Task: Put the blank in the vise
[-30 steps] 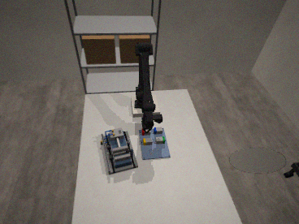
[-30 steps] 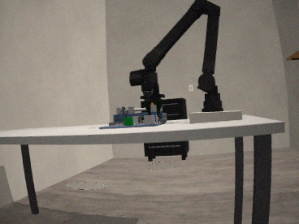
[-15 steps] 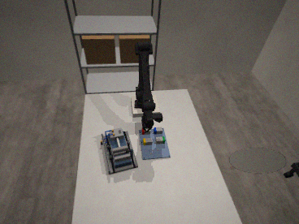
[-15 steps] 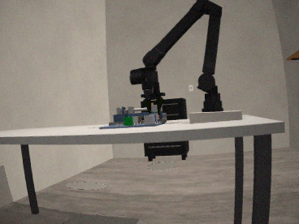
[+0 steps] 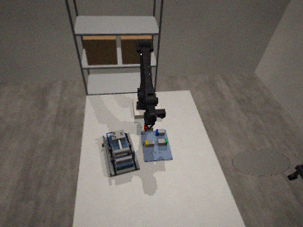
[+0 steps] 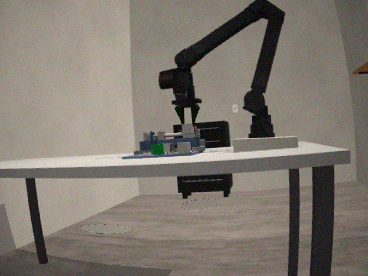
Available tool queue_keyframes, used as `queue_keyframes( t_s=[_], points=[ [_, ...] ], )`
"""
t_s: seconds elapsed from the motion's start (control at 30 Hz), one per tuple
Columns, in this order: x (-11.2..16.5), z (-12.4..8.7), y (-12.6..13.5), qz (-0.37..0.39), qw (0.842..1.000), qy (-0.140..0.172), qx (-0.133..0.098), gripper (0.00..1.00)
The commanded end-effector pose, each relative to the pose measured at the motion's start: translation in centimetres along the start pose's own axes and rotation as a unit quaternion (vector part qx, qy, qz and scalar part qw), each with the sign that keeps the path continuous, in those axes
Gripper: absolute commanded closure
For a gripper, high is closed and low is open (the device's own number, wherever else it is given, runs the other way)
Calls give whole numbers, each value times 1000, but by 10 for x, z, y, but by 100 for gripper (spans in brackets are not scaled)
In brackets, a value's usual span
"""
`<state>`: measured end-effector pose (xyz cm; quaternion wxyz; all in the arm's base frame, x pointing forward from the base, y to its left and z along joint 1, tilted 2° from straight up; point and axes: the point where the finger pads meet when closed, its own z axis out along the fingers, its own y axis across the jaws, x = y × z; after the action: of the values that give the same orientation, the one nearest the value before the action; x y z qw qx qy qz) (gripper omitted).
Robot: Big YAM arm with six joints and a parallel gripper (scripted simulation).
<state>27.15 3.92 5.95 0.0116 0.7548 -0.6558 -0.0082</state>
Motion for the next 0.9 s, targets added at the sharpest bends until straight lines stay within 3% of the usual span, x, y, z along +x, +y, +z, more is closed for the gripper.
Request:
queue_keyframes(
  t_s=[0.0,0.4,0.87],
  points=[
    [2,-30,-21,-1,1000,-2,27,100],
    [1,-73,-19,-1,1000,-2,28,100],
    [4,-71,-20,0,1000,-2,16,100]
  ],
)
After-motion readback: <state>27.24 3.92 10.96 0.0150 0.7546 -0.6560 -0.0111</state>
